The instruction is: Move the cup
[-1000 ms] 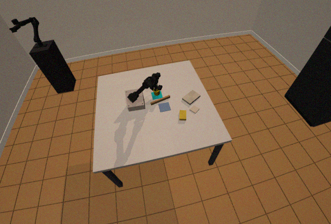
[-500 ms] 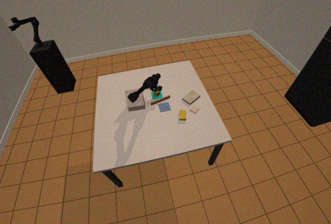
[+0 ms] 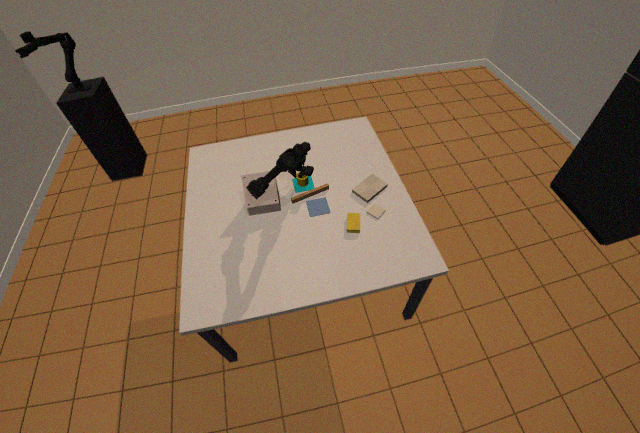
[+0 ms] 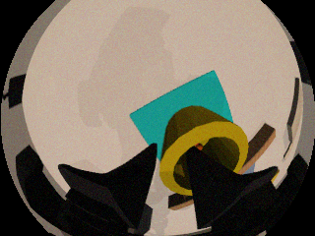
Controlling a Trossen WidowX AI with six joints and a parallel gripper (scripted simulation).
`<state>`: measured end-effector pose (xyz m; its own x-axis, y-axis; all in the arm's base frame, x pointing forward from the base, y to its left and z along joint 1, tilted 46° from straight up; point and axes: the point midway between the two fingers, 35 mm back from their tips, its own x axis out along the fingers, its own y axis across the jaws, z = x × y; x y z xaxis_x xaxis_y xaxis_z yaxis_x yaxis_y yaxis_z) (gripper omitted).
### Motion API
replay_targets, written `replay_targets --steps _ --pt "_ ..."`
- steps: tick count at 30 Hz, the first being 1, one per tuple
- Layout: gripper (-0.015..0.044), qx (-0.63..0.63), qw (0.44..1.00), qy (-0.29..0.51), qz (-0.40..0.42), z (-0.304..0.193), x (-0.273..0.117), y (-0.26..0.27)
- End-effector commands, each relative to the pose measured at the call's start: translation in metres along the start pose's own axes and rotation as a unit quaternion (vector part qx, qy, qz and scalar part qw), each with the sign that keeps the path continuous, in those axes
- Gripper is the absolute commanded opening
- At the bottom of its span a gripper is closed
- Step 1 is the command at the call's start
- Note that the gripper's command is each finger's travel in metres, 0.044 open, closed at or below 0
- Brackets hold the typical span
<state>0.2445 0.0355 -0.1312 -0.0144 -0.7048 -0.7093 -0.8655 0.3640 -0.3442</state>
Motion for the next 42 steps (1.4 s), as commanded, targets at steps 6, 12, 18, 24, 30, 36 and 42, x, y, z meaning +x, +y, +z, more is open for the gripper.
replay_targets --steps 6,12,18,24,30,36,42 --pt "0.0147 0.0 1.0 0.0 0.0 0.001 -0.006 -0.001" --pt "0.0147 -0.001 1.0 0.0 0.0 0.001 -0.016 0.0" --pt "0.0147 -0.002 1.0 0.001 0.0 0.001 -0.026 0.0" --pt "0.0147 -0.003 1.0 0.002 0.0 0.001 -0.036 0.0" --pt "0.0147 -0.005 1.0 0.003 0.0 0.0 -0.046 0.002" --pt "0.0173 -0.01 1.0 0.006 -0.001 -0.002 -0.048 0.004" --pt "0.033 -0.01 1.0 0.006 -0.001 -0.002 -0.048 0.004"
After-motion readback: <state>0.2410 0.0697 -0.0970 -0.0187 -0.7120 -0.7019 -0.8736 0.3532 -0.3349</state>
